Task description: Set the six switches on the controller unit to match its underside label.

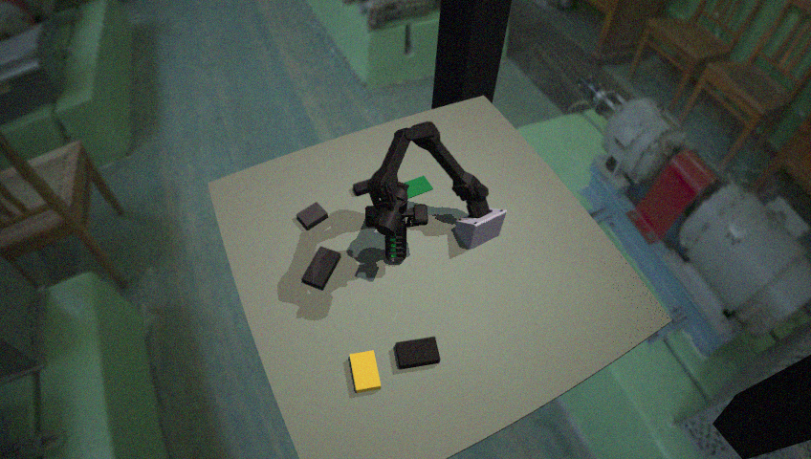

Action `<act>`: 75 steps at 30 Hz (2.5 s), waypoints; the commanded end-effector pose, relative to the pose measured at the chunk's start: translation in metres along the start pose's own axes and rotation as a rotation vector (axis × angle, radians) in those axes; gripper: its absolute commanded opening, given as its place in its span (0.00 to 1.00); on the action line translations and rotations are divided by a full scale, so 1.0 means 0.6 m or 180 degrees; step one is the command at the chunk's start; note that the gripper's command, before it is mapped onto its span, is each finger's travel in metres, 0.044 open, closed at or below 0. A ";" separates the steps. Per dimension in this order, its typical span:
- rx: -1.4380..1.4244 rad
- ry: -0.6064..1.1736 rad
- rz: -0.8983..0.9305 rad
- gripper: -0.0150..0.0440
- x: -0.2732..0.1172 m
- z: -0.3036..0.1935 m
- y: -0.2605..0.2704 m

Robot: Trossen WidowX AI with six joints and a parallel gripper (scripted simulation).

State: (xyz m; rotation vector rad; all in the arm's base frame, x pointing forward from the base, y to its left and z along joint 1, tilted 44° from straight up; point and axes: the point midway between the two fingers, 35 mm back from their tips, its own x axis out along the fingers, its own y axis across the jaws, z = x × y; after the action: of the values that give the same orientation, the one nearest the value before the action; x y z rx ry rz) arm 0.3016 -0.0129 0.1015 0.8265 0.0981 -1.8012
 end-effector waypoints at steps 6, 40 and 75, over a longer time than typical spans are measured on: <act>0.0024 0.0011 -0.0011 0.82 -0.003 -0.011 0.000; 0.0025 0.0052 0.0012 0.82 -0.015 -0.040 0.000; 0.0034 0.0229 -0.0015 0.82 -0.028 -0.085 0.001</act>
State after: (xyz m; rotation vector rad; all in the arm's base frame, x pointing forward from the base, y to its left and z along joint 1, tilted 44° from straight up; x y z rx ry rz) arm 0.3276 0.0210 0.0773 0.8939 0.1247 -1.7784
